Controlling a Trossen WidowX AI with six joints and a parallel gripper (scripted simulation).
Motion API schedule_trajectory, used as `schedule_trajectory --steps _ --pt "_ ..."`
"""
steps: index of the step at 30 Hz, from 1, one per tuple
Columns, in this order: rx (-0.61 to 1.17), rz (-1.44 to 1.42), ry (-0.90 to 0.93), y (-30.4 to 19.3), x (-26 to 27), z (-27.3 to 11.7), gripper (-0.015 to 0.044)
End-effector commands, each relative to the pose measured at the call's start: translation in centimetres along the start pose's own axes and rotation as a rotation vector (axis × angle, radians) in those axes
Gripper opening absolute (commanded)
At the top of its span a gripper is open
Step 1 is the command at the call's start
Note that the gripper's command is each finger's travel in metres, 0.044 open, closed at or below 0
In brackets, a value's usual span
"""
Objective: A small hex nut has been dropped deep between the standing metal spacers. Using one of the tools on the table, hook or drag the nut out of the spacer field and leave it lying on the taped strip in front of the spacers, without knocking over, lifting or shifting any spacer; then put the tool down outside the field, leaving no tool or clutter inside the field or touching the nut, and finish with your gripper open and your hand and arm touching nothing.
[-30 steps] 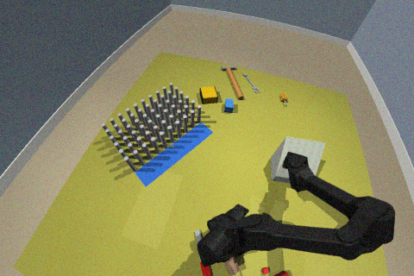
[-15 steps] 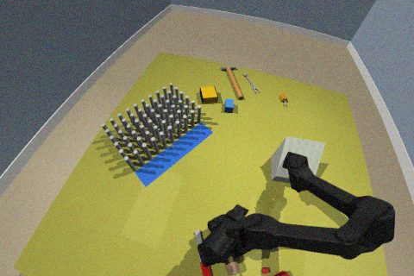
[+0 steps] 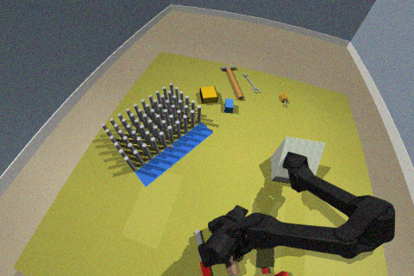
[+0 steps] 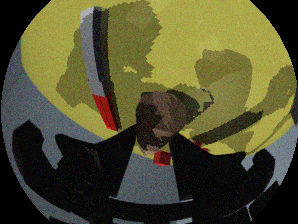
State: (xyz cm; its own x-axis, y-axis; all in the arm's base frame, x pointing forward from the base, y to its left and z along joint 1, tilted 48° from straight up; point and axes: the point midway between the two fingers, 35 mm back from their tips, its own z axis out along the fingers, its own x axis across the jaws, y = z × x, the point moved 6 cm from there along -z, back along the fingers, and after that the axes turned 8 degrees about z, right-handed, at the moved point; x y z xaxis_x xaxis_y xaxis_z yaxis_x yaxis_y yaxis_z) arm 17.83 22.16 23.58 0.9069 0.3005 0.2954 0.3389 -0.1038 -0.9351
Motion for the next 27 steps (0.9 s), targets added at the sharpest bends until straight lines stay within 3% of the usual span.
schedule_trajectory --steps 1,27 --pt "0.002 0.001 0.004 -0.03 -0.01 0.07 0.0000" --pt "0.022 0.005 0.015 -0.05 -0.33 0.80 0.0000"
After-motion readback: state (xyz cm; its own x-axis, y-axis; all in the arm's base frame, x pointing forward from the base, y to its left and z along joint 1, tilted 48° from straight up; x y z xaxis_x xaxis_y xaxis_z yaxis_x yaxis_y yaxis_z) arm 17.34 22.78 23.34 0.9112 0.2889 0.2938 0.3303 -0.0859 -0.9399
